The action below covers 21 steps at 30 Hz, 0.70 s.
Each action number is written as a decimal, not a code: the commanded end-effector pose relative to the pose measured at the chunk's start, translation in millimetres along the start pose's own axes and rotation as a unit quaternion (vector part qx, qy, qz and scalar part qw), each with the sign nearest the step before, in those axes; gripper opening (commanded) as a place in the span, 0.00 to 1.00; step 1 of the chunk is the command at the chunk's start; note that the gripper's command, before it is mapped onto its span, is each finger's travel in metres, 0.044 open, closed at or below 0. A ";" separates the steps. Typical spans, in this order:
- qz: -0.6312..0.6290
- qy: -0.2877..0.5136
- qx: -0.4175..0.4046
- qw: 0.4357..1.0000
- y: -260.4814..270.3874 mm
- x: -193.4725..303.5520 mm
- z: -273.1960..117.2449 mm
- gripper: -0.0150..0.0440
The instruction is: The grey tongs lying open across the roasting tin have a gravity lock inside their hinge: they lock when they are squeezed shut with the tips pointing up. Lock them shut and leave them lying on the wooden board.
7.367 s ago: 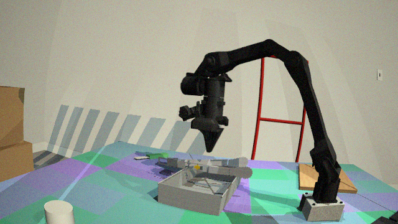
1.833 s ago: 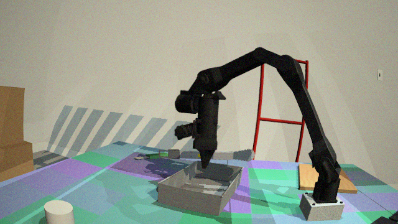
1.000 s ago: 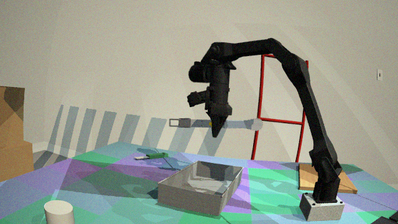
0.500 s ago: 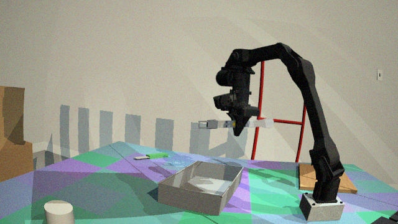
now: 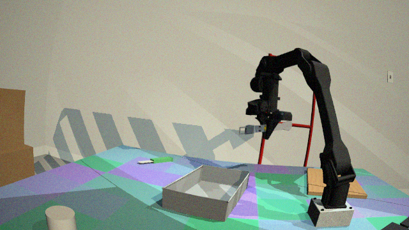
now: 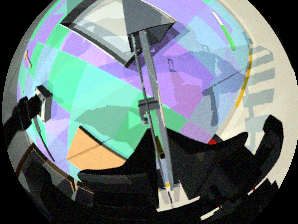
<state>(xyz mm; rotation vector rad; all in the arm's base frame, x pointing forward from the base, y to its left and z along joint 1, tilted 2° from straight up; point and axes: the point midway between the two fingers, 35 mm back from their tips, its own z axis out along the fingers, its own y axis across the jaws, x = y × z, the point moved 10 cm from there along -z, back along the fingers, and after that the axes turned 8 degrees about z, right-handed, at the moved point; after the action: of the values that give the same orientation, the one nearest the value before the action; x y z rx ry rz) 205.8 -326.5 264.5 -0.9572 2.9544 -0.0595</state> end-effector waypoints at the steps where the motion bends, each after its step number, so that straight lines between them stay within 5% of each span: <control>1: -0.031 -0.002 0.002 1.000 2.3 21.1 -0.6 0.00; 11: -0.076 -0.001 0.002 0.997 8.4 55.9 -0.8 0.00; 21: 0.090 0.000 0.001 0.996 12.6 72.3 -0.4 0.00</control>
<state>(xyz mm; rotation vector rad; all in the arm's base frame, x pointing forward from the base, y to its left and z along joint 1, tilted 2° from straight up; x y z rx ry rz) 144.8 -356.9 262.5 -0.8286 2.9942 -0.0551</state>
